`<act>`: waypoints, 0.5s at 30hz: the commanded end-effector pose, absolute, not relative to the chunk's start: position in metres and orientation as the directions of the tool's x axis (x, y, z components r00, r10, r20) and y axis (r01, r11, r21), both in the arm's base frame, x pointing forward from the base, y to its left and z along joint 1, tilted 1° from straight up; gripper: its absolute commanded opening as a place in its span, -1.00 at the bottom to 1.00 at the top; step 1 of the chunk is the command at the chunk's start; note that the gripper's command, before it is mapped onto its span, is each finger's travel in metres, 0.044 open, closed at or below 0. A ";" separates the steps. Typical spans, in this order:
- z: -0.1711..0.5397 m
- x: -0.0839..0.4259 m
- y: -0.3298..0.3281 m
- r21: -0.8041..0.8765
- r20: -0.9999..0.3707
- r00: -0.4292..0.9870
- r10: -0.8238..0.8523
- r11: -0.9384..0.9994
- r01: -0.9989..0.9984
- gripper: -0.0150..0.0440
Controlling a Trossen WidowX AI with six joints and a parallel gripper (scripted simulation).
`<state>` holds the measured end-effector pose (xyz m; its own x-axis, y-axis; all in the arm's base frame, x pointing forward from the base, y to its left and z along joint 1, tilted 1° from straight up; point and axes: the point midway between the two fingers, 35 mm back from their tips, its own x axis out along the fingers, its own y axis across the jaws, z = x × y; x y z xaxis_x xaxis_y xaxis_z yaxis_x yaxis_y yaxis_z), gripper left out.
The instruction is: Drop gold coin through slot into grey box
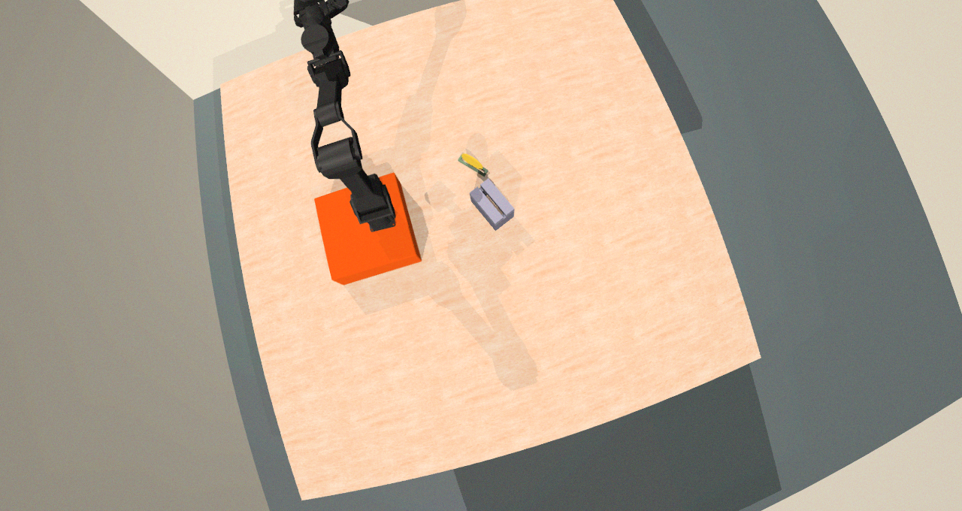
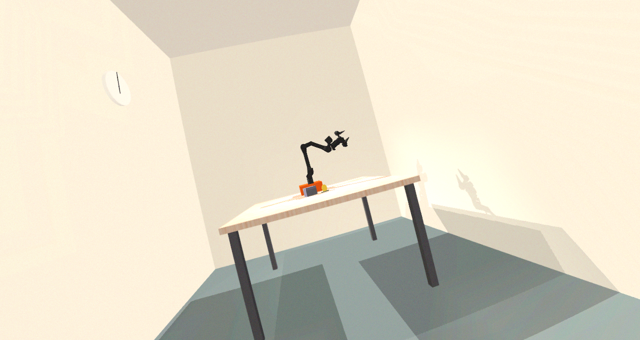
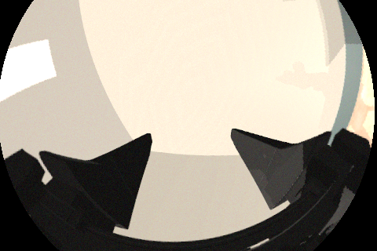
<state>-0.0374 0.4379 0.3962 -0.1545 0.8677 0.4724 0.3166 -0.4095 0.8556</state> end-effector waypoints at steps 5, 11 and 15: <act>0.363 0.011 0.456 0.928 0.313 -0.049 0.948 -0.295 0.228 0.42; 0.301 0.097 0.459 0.988 0.019 0.150 0.989 -0.041 0.147 0.05; 0.260 0.150 0.443 0.979 -0.172 0.267 0.948 0.136 0.149 0.05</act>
<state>0.1000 0.4583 0.2957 0.1528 0.9883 0.0006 0.1530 -0.0242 0.9879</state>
